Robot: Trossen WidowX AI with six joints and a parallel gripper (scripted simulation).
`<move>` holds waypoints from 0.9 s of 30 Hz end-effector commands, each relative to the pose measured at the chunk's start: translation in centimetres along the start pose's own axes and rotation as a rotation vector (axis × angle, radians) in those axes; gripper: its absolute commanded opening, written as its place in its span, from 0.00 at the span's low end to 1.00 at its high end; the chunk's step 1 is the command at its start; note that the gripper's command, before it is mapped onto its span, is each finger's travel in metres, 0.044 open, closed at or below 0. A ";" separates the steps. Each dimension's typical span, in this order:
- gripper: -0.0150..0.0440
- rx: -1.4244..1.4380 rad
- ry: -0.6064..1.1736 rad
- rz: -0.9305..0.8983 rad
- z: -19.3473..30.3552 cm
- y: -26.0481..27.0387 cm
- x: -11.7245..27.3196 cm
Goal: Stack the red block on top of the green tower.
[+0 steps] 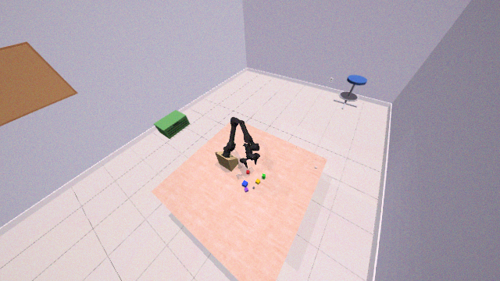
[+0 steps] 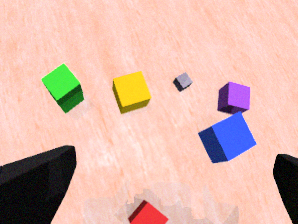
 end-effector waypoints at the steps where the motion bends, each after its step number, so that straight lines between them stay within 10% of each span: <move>1: 1.00 0.163 0.109 -0.037 1.0 -0.3 -1.5; 27: 1.00 0.829 0.411 -0.477 6.6 -1.0 -6.2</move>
Point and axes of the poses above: the point midway between the two fingers, 35 mm back from their tips, its own x axis back along the fingers, its own y axis across the jaws, z = x × y, the point moved 2 cm from there along x, back along the fingers, and after that the axes turned 2 degrees about x, right-handed, at the moved point
